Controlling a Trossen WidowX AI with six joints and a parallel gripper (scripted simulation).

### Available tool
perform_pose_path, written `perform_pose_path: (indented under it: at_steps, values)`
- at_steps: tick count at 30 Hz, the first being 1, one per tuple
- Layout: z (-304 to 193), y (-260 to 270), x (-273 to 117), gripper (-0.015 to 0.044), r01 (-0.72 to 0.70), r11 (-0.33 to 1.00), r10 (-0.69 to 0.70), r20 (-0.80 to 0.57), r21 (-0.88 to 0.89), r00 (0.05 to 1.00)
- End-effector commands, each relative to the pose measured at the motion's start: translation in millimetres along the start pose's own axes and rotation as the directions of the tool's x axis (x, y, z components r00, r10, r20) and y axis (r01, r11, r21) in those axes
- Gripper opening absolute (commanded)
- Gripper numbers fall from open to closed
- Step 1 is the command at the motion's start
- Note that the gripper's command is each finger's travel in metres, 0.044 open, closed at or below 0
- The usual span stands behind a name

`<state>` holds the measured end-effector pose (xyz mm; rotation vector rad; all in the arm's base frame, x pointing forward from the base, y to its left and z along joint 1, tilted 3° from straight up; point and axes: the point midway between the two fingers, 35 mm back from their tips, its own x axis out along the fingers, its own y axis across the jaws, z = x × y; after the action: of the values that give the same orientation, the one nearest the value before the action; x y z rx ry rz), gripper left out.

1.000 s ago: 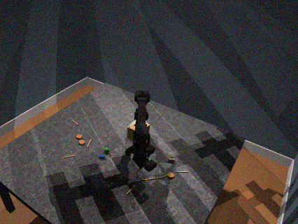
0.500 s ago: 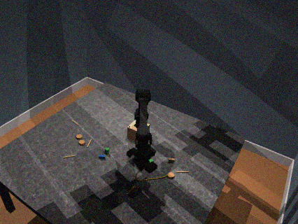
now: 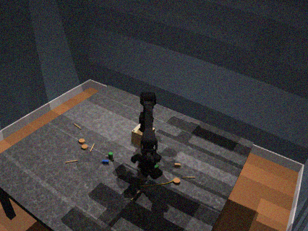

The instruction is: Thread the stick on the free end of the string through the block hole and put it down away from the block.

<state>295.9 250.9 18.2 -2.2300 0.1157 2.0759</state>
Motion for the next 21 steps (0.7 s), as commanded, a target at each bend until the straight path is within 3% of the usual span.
perform_pose_path:
  at_steps: [1, 21]
  values:
    - [-7.3, -0.2, -0.5, 0.0000, -0.003, 1.000, 0.003, -0.006, 0.000, 1.000]
    - [-33.6, -1.4, -1.4, 0.0000, -0.003, 1.000, 0.003, -0.008, 0.000, 1.000]
